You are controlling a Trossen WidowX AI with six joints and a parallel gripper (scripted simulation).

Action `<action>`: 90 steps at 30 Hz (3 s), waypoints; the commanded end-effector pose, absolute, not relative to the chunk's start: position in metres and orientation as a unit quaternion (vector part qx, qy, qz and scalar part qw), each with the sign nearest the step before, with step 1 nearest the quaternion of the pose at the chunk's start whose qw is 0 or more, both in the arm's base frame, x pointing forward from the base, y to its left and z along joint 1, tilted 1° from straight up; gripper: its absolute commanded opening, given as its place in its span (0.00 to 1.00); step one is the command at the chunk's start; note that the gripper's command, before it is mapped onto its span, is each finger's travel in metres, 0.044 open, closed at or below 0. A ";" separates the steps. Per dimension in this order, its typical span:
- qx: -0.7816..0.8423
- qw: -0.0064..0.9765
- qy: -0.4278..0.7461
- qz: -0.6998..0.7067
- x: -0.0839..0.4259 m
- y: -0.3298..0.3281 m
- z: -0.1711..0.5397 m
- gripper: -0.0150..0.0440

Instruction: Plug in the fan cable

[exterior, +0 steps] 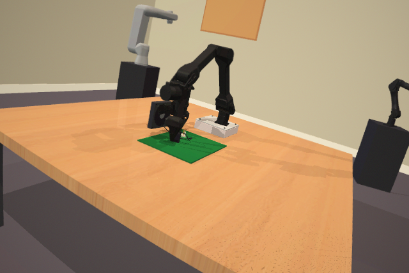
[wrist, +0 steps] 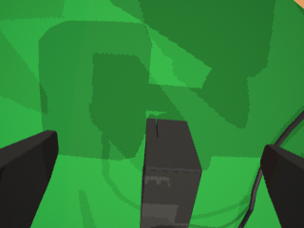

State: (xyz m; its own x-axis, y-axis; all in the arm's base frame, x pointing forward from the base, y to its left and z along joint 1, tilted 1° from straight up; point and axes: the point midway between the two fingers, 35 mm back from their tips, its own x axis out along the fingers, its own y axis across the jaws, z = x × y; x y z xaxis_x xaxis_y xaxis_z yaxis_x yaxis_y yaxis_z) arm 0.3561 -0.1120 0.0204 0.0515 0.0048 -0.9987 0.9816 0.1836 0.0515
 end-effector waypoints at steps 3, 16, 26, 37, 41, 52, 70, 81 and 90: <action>0.465 0.552 0.534 -0.440 0.355 -0.111 0.016 1.00; 0.464 0.555 0.532 -0.439 0.355 -0.112 0.018 0.69; 0.464 0.555 0.532 -0.439 0.355 -0.112 0.018 0.25; 0.465 0.552 0.534 -0.440 0.353 -0.112 0.069 0.25; 0.464 0.553 0.535 -0.438 0.354 -0.113 0.067 0.25; 0.359 0.626 0.605 -0.337 0.334 -0.115 0.068 0.25; 0.151 0.705 0.680 -0.137 0.299 -0.115 0.067 0.25; 0.015 0.720 0.694 -0.007 0.278 -0.114 0.065 0.25; -0.096 0.713 0.687 0.100 0.260 -0.113 0.062 0.25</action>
